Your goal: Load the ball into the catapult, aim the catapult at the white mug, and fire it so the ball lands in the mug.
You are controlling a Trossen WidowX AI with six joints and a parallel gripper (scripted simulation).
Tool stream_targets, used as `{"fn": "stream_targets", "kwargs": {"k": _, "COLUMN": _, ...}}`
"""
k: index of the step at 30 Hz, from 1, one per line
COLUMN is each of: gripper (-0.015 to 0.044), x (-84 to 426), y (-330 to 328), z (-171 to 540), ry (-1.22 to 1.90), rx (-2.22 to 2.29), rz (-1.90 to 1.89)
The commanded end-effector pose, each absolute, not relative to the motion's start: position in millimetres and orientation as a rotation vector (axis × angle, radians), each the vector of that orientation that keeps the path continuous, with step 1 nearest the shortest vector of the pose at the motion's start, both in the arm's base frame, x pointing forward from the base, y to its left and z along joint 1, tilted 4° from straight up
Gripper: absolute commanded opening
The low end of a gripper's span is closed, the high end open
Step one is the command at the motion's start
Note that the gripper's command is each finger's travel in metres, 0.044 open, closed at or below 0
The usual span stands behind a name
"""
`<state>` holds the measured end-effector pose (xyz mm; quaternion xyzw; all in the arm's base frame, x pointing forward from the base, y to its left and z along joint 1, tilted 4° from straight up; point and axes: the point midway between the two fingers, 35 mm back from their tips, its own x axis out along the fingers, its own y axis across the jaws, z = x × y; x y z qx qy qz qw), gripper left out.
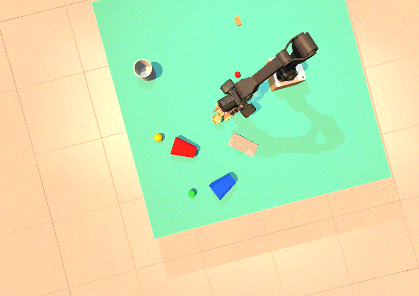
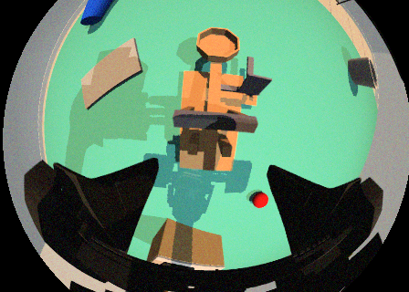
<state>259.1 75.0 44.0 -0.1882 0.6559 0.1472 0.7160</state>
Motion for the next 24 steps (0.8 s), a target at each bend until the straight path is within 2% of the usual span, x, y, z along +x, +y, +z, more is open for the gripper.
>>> {"fn": "stream_targets", "kwargs": {"k": 1, "gripper": 0.0440, "x": 252.3, "y": 72.0, "z": 19.2, "ry": 1.488, "rx": -0.414, "rz": 0.325}}
{"fn": "stream_targets", "kwargs": {"k": 24, "gripper": 0.0440, "x": 255.6, "y": 71.1, "z": -12.5, "ry": 1.489, "rx": -0.414, "rz": 0.325}}
